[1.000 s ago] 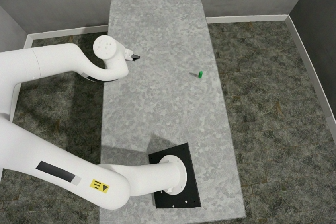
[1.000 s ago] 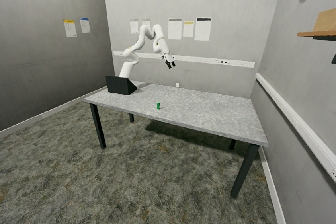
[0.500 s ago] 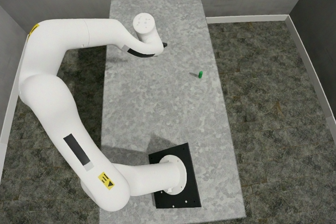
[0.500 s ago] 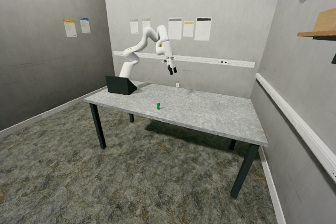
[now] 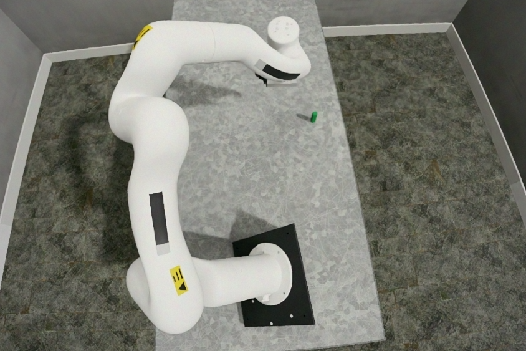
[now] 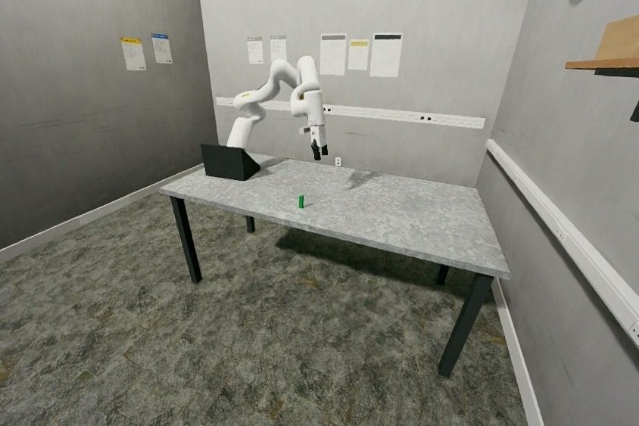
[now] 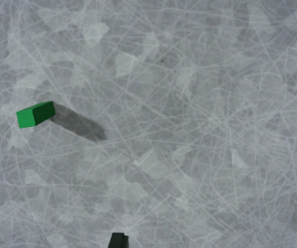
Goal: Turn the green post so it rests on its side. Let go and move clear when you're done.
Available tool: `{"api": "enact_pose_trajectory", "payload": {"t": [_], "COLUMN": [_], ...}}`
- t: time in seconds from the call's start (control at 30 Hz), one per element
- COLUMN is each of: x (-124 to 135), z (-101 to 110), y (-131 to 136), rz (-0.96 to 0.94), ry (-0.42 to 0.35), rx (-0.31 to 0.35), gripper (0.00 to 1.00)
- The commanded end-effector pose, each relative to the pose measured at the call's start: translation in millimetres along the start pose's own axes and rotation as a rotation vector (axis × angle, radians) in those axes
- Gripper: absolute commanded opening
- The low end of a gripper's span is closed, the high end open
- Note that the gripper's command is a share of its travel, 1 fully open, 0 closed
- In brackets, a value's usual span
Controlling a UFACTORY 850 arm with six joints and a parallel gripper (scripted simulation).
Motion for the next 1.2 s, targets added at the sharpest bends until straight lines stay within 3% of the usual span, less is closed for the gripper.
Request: {"api": "enact_pose_trajectory", "payload": {"t": [0.0,0.03,0.07,0.2,0.3,0.53,0.77,0.8,1.17], "x": [4.0,-1.7,-1.7,-19.6,-29.5,-39.9,-41.0,-41.0,-41.0], "z": [-16.5,-26.0,-26.0,-49.5,-60.3,-70.6,-71.6,-71.6,-71.6], "y": [-40.9,-61.3,-61.3,-108.8,-129.2,-147.8,-149.6,-149.6,-149.6], "rz": [0.016,0.023,0.023,0.038,0.045,0.050,0.051,0.051,0.051], "ry": [0.057,0.079,0.079,0.132,0.156,0.179,0.181,0.181,0.181], "rx": [0.010,0.011,0.011,0.016,0.018,0.020,0.020,0.020,0.020], "gripper": [1.00,1.00,1.00,1.00,1.00,1.00,1.00,0.00,0.00]}}
Point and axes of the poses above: the point where the finger pads meet when closed, its own z axis back along the fingers, its own y axis across the jaws, x = y × z, the point moved 10 cm from there along z, back along the fingers, and after that the axes turned 3 degrees about z, right-handed, at the moved point
